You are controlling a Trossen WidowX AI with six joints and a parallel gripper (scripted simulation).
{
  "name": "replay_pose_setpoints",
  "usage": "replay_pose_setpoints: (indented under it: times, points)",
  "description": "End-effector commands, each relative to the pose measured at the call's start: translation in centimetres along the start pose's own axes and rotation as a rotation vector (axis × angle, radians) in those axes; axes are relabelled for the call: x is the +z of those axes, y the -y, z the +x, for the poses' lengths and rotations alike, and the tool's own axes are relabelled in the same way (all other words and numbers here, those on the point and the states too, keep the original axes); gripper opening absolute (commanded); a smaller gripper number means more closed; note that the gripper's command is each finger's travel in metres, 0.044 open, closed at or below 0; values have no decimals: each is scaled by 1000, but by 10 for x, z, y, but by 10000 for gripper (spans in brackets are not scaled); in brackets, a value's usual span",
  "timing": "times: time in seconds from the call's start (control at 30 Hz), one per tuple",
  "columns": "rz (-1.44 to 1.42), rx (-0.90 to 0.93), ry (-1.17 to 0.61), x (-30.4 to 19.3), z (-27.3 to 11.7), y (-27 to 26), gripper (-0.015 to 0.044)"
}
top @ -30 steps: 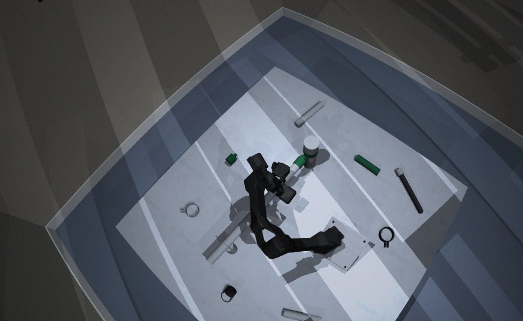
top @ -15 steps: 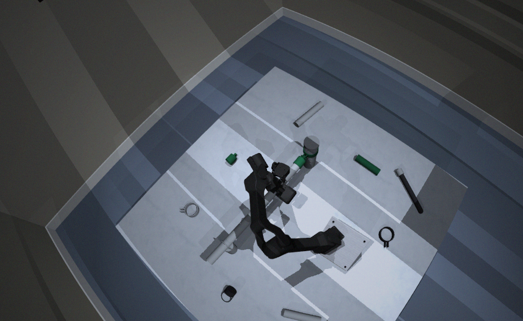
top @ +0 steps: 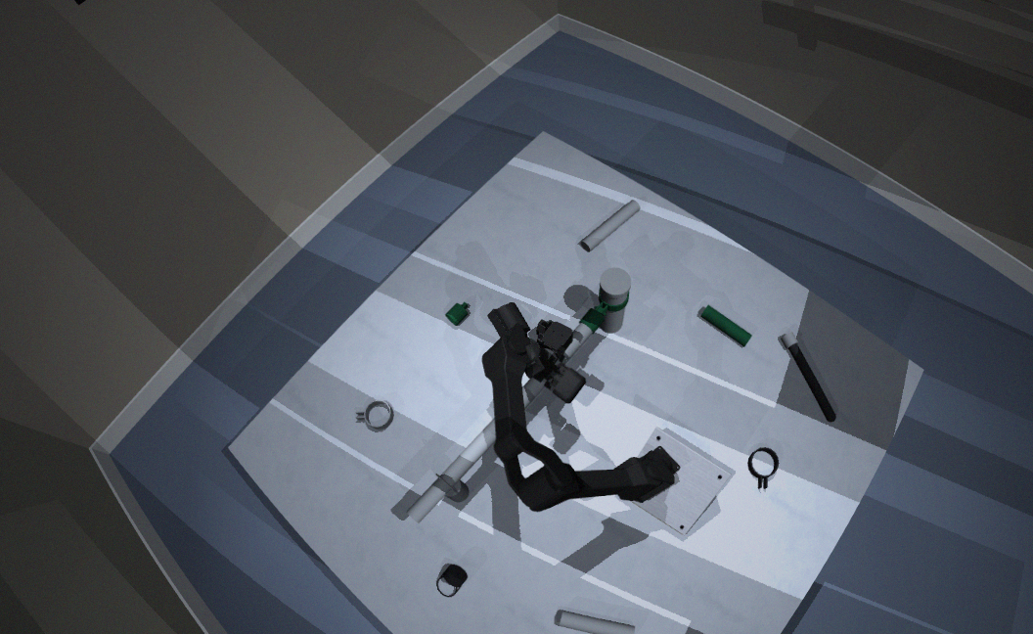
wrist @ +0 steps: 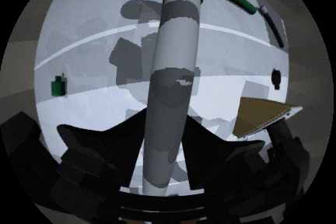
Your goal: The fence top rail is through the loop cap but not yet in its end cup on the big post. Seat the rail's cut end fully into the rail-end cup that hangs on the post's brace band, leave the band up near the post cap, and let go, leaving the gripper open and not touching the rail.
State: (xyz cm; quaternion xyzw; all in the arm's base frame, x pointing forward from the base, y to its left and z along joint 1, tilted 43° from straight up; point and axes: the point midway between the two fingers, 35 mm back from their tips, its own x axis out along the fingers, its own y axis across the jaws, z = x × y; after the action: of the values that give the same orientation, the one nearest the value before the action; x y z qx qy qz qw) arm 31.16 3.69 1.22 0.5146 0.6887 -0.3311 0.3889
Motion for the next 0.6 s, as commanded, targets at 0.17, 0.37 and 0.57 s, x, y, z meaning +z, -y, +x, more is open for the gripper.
replay_pose_setpoints:
  times: [0.17, 0.37, 0.57]
  points:
    - [2, 4, 13, 3, -5, 0, 0]
    - [2, 4, 13, 3, -6, 0, 0]
    - [2, 4, 13, 4, -7, 0, 0]
